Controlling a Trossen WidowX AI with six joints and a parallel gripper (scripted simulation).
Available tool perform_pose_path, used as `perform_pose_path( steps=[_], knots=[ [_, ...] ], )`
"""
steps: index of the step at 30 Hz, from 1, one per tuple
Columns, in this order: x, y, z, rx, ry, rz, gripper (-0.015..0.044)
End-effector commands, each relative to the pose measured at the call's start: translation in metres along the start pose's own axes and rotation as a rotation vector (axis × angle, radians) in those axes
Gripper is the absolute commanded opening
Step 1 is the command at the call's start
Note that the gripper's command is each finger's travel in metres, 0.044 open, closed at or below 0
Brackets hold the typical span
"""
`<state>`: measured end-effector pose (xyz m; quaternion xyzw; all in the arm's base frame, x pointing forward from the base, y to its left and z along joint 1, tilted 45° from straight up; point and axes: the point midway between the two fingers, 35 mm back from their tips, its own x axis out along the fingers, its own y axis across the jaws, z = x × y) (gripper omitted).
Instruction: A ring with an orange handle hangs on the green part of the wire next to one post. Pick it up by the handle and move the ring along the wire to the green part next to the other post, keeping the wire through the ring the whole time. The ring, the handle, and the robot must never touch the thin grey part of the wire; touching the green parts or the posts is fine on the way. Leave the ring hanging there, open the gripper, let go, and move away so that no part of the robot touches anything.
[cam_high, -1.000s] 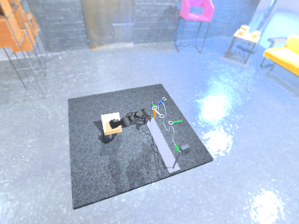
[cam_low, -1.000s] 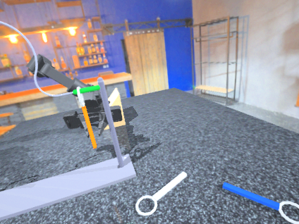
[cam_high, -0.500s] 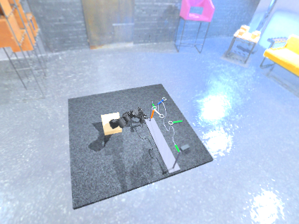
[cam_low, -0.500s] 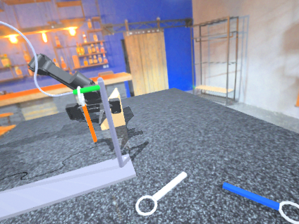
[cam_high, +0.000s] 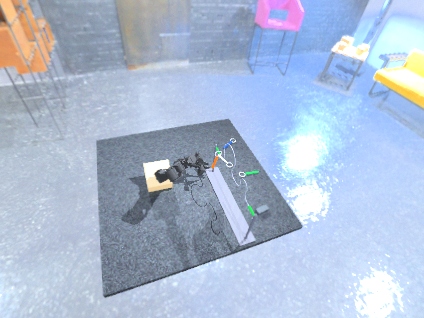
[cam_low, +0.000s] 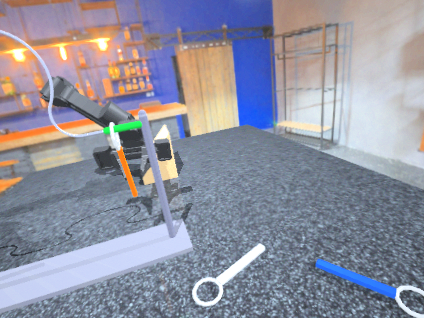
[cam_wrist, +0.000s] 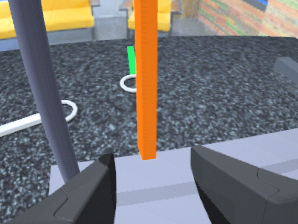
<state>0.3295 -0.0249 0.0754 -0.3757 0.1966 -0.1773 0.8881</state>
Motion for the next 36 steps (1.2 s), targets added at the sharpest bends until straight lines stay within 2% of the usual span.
perform_pose_path(
  steps=[1,5,11,16,36],
  knots=[
    [0.0,0.0,-0.001,0.004,0.004,-0.003,0.016],
    [0.0,0.0,-0.001,0.004,0.004,-0.003,0.016],
    [-0.045,-0.001,-0.006,-0.002,-0.003,-0.002,0.0317],
    [-0.046,-0.001,-0.007,-0.002,-0.003,-0.002,0.044],
    [-0.046,-0.001,-0.007,-0.002,-0.003,-0.002,0.044]
  ],
)
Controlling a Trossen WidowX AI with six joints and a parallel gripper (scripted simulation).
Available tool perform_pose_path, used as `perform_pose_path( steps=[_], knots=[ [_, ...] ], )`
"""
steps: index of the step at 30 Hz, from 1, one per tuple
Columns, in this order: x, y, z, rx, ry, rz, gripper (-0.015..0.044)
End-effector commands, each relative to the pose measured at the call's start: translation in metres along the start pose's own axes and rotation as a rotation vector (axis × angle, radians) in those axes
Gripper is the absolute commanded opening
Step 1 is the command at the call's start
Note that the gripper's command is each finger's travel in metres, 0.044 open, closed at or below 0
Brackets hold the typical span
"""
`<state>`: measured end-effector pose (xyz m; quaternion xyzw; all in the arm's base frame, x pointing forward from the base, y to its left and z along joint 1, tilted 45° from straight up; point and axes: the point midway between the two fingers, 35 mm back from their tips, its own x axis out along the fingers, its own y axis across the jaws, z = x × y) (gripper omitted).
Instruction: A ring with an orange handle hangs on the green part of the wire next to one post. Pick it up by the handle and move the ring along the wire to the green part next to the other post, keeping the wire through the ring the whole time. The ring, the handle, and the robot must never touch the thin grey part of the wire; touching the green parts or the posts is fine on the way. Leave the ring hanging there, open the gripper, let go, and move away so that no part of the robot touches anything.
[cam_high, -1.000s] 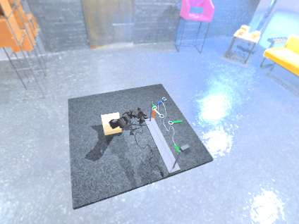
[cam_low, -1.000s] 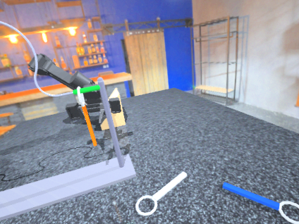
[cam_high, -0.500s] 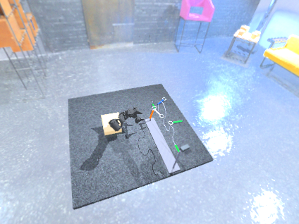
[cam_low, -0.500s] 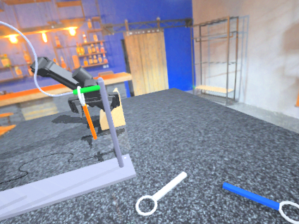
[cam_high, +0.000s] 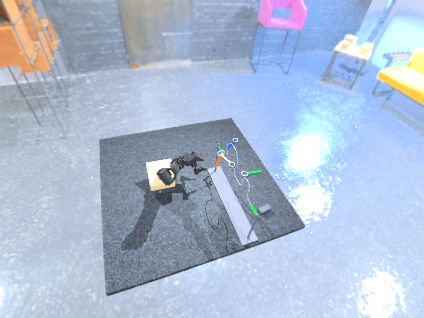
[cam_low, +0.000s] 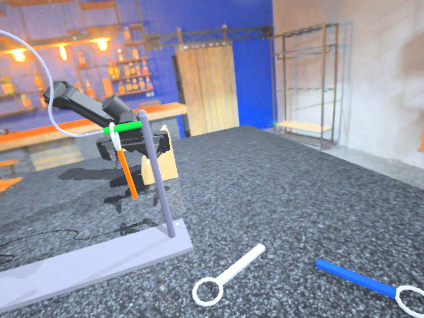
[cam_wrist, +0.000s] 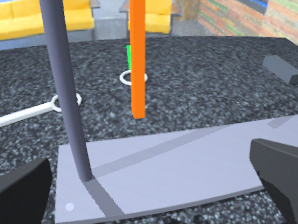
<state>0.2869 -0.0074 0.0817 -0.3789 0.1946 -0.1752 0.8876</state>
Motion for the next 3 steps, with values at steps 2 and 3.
perform_pose_path(
  steps=[2,3],
  knots=[
    [-0.0003,-0.0005,-0.0008,0.004,0.003,-0.003,0.044],
    [-0.0003,-0.0005,-0.0008,0.004,0.003,-0.003,0.044]
  ],
)
